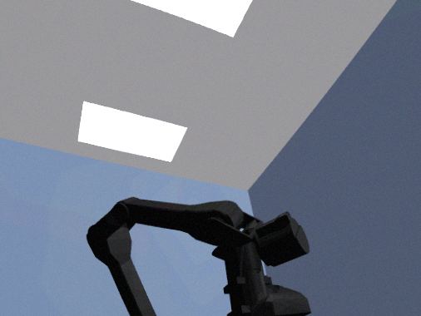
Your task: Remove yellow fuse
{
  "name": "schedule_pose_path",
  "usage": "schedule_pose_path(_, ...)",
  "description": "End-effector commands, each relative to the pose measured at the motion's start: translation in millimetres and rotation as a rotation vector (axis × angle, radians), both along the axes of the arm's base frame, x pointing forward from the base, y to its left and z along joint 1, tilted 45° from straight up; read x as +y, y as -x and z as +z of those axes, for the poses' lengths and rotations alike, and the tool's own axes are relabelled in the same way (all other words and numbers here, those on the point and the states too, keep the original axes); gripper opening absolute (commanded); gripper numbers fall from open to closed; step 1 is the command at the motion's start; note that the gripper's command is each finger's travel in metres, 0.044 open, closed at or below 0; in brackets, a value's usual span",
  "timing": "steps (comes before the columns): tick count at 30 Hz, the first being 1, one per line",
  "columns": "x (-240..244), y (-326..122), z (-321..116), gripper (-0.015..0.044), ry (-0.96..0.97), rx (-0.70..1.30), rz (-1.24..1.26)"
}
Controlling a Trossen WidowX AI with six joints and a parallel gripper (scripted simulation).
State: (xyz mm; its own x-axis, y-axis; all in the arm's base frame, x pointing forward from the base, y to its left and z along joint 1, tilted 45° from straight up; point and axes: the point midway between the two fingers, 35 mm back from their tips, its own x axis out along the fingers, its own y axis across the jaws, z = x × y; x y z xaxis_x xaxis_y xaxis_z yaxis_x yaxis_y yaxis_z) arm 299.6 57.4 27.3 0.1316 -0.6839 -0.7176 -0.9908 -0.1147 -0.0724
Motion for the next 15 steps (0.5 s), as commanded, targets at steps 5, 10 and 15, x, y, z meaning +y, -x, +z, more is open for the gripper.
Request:
schedule_pose_path(5,-5.9,-0.4,-5.7,0.0065,0.005,0.005,0.005)
schedule_pose_path(10,-9.2,-1.0,-9.1,0.0065,0.006,0.005,0.005)
schedule_pose_path(15,-12.6,-1.4,-12.6,0.0065,0.006,0.005,0.005)
